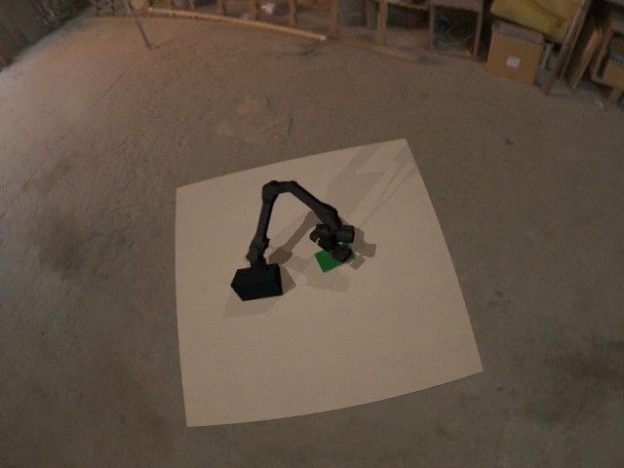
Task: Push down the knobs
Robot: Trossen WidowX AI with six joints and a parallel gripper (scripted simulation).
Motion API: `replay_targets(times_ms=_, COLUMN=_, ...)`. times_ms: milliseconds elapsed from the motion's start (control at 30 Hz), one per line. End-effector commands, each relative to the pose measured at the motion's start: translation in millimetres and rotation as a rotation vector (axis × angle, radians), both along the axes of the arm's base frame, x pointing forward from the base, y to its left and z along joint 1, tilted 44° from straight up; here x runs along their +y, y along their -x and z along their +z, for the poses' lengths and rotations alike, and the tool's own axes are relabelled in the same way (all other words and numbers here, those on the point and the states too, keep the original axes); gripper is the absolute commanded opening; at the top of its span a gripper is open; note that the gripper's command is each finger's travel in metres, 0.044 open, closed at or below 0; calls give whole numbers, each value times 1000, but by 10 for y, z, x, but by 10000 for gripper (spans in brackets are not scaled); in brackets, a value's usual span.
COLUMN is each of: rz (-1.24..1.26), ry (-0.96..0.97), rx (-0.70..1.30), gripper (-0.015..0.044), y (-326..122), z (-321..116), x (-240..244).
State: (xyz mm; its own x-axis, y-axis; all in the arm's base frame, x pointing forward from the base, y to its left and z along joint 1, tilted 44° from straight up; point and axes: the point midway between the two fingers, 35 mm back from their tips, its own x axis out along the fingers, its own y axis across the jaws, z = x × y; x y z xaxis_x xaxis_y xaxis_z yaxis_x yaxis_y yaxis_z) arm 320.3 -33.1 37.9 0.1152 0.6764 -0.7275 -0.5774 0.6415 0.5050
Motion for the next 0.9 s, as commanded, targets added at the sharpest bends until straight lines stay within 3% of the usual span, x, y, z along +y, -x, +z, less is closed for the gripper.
replay_targets(times_ms=0, rz=-52, ry=27, rx=3, gripper=79, y=-81, z=55, x=-55)
replay_targets(times_ms=100, rz=-128, ry=12, rx=73, gripper=0, y=-94, z=73, x=-57)
replay_targets(times_ms=867, rz=-706, ry=-100, rx=615, gripper=0, y=-190, z=210, x=-67)
